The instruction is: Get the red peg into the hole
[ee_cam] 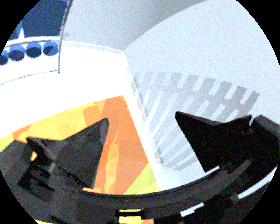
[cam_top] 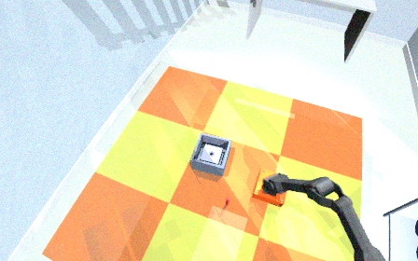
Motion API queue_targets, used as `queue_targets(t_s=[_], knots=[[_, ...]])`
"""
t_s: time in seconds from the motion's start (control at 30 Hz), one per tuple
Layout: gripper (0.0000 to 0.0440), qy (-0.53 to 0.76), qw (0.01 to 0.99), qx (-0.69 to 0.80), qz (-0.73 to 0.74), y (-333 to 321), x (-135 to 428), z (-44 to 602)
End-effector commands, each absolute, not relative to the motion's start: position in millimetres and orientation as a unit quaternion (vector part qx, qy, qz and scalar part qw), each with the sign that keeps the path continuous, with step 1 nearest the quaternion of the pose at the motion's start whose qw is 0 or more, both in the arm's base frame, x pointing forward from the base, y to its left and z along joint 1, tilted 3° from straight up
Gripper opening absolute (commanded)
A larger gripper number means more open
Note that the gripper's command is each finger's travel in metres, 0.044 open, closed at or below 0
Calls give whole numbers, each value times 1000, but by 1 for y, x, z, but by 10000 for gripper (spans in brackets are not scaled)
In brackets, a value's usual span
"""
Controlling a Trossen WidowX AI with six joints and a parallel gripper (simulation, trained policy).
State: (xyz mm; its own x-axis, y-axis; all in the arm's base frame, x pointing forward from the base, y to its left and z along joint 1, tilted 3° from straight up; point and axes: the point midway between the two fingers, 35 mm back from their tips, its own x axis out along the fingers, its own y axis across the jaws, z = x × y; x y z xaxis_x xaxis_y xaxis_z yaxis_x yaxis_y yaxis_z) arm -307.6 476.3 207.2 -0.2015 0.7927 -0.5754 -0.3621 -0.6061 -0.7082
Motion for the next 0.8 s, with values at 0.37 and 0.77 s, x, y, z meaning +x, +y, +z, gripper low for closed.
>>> queue_targets(t_s=[0.37,0.77], knots=[[437,-9,506,-472,722,492,-156,211],[436,153,609,-408,663,472,-37,226]])
